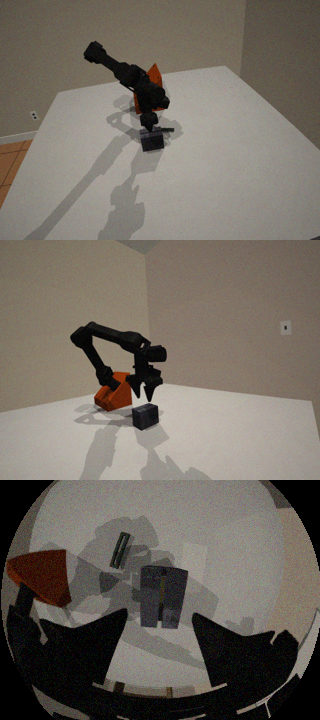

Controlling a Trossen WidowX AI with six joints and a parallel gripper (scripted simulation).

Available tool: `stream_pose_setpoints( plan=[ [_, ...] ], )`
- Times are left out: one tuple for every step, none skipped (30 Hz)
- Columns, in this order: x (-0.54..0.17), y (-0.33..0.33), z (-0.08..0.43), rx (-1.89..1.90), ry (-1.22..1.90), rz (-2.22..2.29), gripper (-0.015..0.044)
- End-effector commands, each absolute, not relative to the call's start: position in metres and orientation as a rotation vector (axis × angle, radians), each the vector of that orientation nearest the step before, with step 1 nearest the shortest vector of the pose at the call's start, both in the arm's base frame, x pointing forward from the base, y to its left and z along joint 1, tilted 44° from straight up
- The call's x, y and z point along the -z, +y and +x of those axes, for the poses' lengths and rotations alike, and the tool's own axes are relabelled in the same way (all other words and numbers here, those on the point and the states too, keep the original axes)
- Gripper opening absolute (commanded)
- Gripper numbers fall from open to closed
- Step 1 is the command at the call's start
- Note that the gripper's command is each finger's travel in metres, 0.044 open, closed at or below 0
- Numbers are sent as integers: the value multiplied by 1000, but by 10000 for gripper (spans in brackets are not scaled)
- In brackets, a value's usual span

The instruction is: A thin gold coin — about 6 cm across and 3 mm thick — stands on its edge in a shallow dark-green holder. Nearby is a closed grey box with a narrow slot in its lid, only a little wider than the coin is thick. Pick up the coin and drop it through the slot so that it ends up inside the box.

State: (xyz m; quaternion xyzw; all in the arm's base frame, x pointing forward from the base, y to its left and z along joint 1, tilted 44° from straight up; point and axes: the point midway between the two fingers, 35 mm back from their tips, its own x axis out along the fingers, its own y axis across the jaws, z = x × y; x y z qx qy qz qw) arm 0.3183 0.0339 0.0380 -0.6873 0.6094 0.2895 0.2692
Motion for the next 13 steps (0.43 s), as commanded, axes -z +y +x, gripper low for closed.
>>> stream_pose_setpoints(
  plan=[
    [-61, 56, 314, -780, 1637, -1854, 440],
    [-67, 60, 313, -780, 1638, -1855, 440],
    [-69, 62, 312, -779, 1639, -1855, 440],
    [-69, 62, 312, -779, 1639, -1855, 440],
    [-69, 62, 312, -779, 1639, -1855, 440],
    [-69, 62, 312, -779, 1639, -1855, 440],
    [-69, 62, 312, -779, 1639, -1855, 440],
    [-69, 62, 312, -779, 1639, -1855, 440],
    [-69, 62, 312, -779, 1639, -1855, 440],
    [-69, 62, 312, -779, 1639, -1855, 440],
    [-69, 62, 312, -779, 1639, -1855, 440],
    [-69, 62, 312, -779, 1639, -1855, 440],
    [-69, 62, 312, -779, 1639, -1855, 440]
  ],
)
